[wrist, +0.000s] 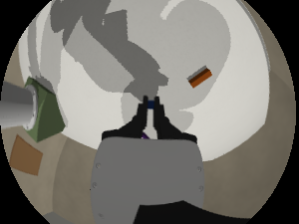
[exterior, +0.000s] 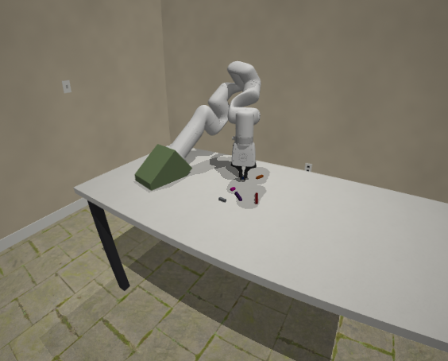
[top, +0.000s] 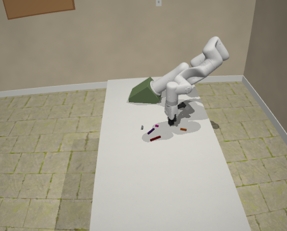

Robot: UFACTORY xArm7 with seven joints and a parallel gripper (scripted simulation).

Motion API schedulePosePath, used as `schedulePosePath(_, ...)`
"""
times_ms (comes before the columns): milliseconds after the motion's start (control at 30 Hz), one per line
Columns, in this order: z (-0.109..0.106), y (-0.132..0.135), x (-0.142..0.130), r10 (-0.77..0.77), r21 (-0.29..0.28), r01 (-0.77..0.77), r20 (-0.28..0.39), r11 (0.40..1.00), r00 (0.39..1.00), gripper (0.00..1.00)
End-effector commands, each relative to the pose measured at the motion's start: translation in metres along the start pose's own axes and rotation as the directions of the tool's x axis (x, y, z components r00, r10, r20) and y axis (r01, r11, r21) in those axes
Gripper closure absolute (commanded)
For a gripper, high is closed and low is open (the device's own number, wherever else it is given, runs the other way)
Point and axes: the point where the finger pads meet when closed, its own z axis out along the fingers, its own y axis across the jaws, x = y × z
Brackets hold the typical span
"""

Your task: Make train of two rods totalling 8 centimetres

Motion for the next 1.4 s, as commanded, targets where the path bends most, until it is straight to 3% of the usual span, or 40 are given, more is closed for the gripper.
schedulePosePath(0, -0.0012, 0.0014, -0.0007, 0.000, -0.003, 0.000, 0.003, 1.000, 1.000, 0.96)
schedulePosePath(933, -0.0010, 0.0017, -0.0006, 0.000, -0.003, 0.000, 0.003, 1.000, 1.000, 0.96)
schedulePosePath(1367, 0.0088, 0.0017, -0.0006, 0.000, -0.003, 0.000, 0.003, 1.000, 1.000, 0.96)
